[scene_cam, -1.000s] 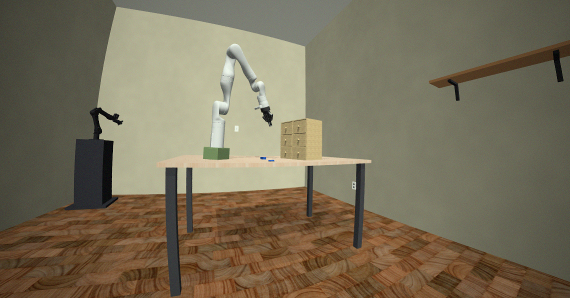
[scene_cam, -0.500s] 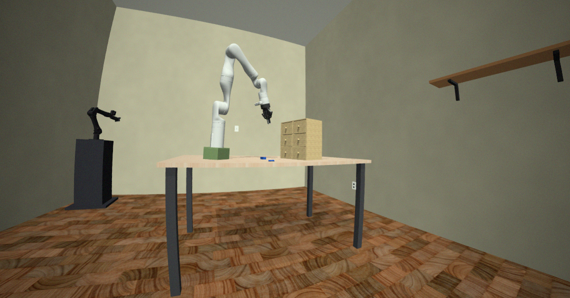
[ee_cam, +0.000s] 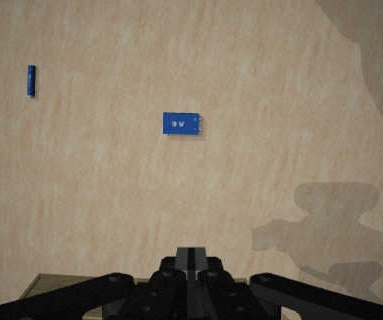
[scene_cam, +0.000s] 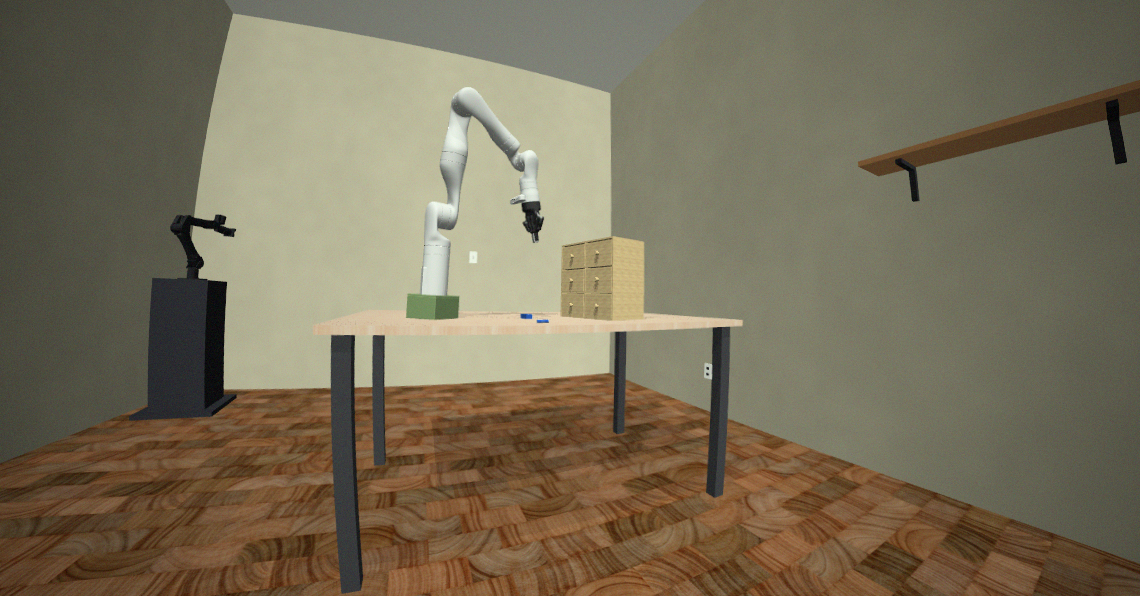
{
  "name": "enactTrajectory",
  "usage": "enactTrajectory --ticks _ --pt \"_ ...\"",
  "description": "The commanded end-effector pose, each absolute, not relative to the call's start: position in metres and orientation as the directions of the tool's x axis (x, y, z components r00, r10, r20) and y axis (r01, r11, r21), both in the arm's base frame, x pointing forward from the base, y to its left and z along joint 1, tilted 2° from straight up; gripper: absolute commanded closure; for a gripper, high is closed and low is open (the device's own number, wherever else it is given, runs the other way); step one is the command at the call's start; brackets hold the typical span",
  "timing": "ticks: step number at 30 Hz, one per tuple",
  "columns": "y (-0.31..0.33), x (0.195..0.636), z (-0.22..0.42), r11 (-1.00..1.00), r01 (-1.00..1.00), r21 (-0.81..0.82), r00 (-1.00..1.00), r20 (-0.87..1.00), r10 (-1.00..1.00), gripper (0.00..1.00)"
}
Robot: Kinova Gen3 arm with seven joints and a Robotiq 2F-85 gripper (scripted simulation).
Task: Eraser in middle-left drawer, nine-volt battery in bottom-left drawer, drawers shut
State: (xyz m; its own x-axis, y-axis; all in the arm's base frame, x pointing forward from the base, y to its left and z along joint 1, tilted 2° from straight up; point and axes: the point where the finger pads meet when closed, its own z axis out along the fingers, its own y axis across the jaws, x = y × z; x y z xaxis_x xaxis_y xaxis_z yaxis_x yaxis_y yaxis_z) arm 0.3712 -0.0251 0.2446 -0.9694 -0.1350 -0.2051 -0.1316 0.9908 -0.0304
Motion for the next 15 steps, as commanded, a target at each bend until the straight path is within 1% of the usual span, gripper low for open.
enactTrajectory --ticks 1,15 --pt "-0.024 0.372 0.249 0.99 -0.135 -0.029 -0.971 -0.195 -0.138 1.0" --pt "-0.025 0.361 0.262 0.99 -0.135 -0.029 -0.984 -0.116 -0.137 1.0"
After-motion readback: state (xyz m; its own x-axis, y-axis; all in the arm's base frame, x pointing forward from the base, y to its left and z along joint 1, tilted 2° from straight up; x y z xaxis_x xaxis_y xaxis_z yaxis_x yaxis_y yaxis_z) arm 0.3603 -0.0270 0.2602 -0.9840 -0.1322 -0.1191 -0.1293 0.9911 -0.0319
